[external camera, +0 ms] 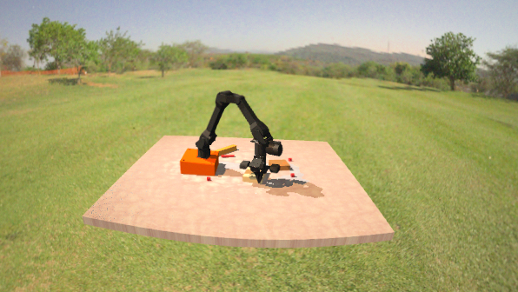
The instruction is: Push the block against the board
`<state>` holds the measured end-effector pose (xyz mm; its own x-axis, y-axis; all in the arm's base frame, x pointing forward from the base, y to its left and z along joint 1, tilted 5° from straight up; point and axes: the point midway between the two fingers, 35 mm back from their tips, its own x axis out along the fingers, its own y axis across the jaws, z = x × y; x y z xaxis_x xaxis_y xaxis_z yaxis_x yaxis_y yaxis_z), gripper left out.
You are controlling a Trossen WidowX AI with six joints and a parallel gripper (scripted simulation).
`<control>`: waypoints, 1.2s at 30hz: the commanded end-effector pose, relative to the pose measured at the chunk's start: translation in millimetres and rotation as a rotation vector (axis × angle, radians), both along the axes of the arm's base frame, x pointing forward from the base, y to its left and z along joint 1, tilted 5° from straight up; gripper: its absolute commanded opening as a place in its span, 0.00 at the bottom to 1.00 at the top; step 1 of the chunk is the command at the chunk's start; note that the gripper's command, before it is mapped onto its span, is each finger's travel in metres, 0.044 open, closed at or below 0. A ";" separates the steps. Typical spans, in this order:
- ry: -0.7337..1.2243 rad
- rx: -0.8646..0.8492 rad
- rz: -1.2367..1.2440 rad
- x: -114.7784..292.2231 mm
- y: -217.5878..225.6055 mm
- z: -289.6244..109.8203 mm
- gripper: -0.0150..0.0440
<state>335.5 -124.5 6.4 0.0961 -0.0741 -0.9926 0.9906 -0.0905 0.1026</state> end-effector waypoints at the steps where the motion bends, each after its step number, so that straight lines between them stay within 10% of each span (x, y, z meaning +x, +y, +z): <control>1: 0.011 0.012 0.001 -2.4 8.2 -3.9 0.25; 36: 0.011 0.016 0.001 1.2 49.1 -6.3 0.25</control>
<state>339.8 -81.9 3.4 0.0963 -0.0682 -0.9930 0.9906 -0.0907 0.1023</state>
